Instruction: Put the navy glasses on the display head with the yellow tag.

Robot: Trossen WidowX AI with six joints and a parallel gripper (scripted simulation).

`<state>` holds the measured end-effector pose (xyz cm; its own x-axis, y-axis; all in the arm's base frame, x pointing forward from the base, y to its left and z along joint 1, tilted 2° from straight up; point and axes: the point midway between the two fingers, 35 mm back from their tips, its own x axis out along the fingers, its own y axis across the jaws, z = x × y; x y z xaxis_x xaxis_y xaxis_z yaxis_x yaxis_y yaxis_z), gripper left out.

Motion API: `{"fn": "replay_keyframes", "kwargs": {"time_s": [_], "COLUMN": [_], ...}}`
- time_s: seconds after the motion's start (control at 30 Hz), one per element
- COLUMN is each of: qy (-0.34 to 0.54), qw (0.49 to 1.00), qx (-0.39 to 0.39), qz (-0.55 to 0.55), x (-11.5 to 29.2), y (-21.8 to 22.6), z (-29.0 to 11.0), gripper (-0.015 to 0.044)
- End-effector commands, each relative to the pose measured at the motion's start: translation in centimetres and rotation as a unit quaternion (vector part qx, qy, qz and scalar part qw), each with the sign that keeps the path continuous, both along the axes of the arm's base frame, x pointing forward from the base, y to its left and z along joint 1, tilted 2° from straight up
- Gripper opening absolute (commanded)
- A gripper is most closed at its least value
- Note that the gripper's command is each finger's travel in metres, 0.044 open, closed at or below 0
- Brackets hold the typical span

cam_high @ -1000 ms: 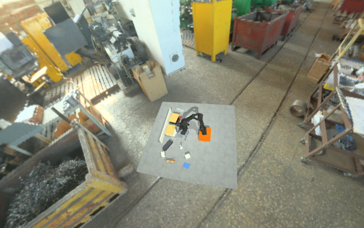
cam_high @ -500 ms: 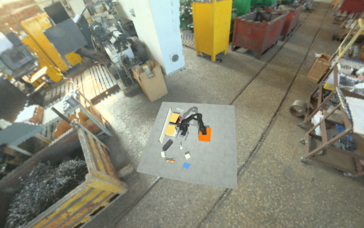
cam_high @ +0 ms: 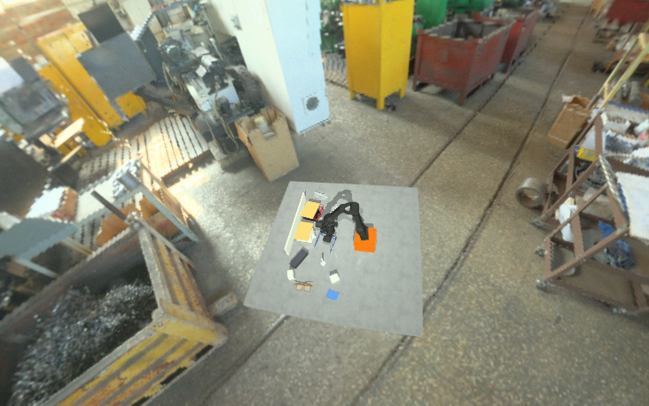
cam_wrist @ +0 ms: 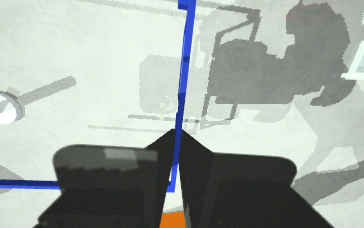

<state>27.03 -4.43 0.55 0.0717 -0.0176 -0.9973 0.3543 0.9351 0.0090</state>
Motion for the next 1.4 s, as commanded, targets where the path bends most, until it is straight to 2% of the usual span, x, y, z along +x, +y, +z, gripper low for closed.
{"fn": "replay_keyframes", "kwargs": {"time_s": [0.0,1.17,1.3,1.37], "qy": [0.005,0.006,0.002,0.002], "qw": [1.000,1.000,1.000,1.000], "qx": [0.004,0.004,0.000,0.000], "qz": [0.003,0.003,0.001,0.001], "x": [-0.2,-0.5,-0.3,-0.3], "y": [0.1,0.1,0.0,0.0], "z": [-0.7,-3.8,-3.5,-3.5], "gripper": [0.0000,0.0000,0.0105,0.0107]}}
